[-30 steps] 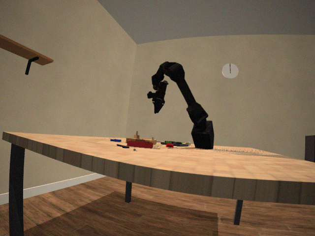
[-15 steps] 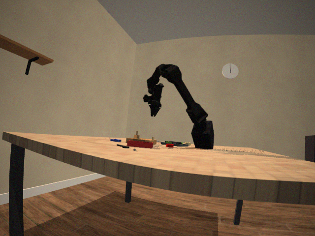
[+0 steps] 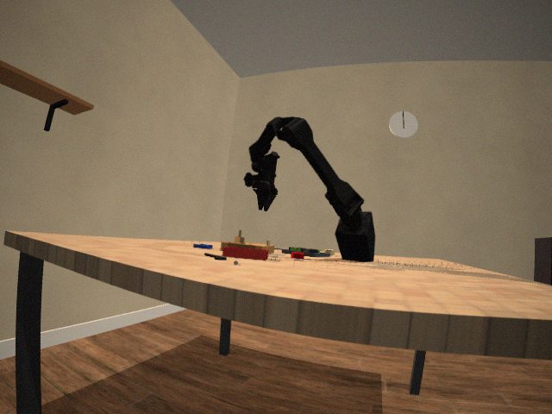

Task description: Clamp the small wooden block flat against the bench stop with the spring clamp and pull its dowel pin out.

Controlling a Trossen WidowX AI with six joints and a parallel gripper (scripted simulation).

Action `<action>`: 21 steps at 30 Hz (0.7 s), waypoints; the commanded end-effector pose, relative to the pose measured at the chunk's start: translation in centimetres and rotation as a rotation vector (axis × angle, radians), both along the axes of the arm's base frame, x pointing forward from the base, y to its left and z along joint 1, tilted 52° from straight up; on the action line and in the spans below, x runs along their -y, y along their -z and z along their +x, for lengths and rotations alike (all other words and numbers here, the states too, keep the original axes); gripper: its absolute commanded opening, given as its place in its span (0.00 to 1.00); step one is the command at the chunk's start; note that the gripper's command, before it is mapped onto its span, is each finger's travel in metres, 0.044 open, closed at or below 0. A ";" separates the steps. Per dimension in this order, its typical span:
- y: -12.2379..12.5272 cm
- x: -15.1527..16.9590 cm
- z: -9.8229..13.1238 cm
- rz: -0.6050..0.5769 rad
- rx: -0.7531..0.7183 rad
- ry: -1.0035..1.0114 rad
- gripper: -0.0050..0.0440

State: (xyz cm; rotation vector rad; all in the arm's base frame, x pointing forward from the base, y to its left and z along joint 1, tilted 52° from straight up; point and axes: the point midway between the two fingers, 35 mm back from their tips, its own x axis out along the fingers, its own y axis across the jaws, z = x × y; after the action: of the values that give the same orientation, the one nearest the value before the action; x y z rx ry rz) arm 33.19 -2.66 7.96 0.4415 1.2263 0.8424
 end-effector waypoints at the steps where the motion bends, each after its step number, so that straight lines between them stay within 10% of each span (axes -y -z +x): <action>1: 0.2 -1.1 0.6 0.017 -0.026 -0.015 1.00; 21: 0.5 -2.7 1.2 0.033 -0.069 -0.034 0.96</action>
State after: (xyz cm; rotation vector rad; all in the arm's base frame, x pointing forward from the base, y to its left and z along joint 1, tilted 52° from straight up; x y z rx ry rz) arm 34.27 -0.04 7.43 0.4714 1.2852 0.8861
